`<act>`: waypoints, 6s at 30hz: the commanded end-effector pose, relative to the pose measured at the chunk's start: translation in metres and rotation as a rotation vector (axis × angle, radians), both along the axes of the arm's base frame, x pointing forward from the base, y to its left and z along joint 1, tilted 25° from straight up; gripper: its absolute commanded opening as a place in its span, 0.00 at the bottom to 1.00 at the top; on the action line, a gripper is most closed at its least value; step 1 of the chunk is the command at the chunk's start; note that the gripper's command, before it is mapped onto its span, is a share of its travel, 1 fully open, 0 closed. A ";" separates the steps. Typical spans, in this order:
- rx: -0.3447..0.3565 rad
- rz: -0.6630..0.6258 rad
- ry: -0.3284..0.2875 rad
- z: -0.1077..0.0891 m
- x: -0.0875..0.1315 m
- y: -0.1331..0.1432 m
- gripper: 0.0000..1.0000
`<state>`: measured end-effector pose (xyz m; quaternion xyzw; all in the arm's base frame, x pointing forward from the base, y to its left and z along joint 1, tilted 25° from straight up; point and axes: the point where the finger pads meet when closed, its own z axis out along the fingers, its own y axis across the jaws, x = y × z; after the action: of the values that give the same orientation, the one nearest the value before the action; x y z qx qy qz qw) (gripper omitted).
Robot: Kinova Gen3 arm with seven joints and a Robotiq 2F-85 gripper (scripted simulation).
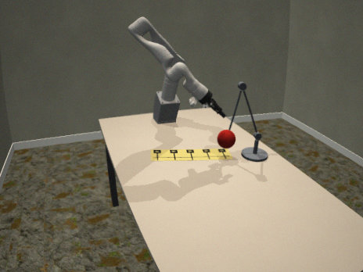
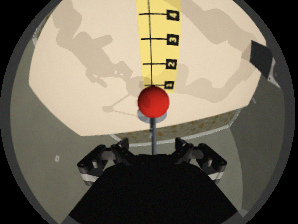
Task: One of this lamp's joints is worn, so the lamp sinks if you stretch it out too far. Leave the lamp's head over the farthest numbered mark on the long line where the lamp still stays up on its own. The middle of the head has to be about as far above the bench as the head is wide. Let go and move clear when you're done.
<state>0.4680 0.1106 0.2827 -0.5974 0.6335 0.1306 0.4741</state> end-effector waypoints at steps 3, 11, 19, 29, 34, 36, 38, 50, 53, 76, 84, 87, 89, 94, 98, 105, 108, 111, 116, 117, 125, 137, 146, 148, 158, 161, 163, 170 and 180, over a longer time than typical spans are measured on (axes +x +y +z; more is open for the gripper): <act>0.001 0.007 0.001 -0.007 0.004 0.015 1.00; -0.002 -0.009 -0.001 -0.015 0.013 0.025 1.00; -0.005 -0.031 -0.002 -0.026 0.026 0.037 1.00; -0.005 -0.029 -0.002 -0.031 0.028 0.048 1.00; -0.003 -0.019 -0.001 -0.032 0.026 0.054 1.00; -0.003 -0.015 -0.001 -0.032 0.025 0.056 1.00; -0.002 -0.010 0.000 -0.032 0.024 0.059 1.00; -0.002 -0.011 -0.001 -0.032 0.024 0.059 0.00; -0.002 -0.012 -0.001 -0.032 0.025 0.058 0.00; -0.003 -0.011 0.000 -0.033 0.024 0.056 0.00; -0.004 -0.005 0.000 -0.036 0.021 0.039 0.00; -0.005 -0.003 0.000 -0.038 0.020 0.032 0.00; -0.005 -0.001 0.000 -0.039 0.019 0.028 0.00; -0.006 0.000 0.000 -0.040 0.018 0.021 0.00; -0.006 0.001 0.000 -0.042 0.017 0.012 0.00; -0.007 0.003 0.000 -0.045 0.014 -0.003 0.00; -0.007 0.003 0.000 -0.046 0.013 -0.008 0.00; -0.007 0.003 0.000 -0.046 0.014 -0.008 0.00; -0.007 0.003 0.000 -0.046 0.014 -0.010 0.00; -0.007 0.003 0.000 -0.046 0.014 -0.010 0.00; -0.007 0.003 0.000 -0.046 0.014 -0.012 0.00; -0.006 0.011 0.001 -0.046 0.012 -0.009 1.00; -0.006 0.014 0.002 -0.046 0.012 -0.008 1.00; -0.006 0.014 0.002 -0.046 0.012 -0.008 1.00; -0.006 0.013 0.001 -0.046 0.012 -0.008 1.00; -0.006 0.013 0.001 -0.046 0.012 -0.008 1.00; -0.006 0.013 0.001 -0.046 0.012 -0.008 1.00; -0.006 0.014 0.001 -0.046 0.012 -0.008 1.00; -0.006 0.014 0.001 -0.046 0.012 -0.008 1.00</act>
<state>0.4797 0.1027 0.2359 -0.6027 0.6304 0.1328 0.4708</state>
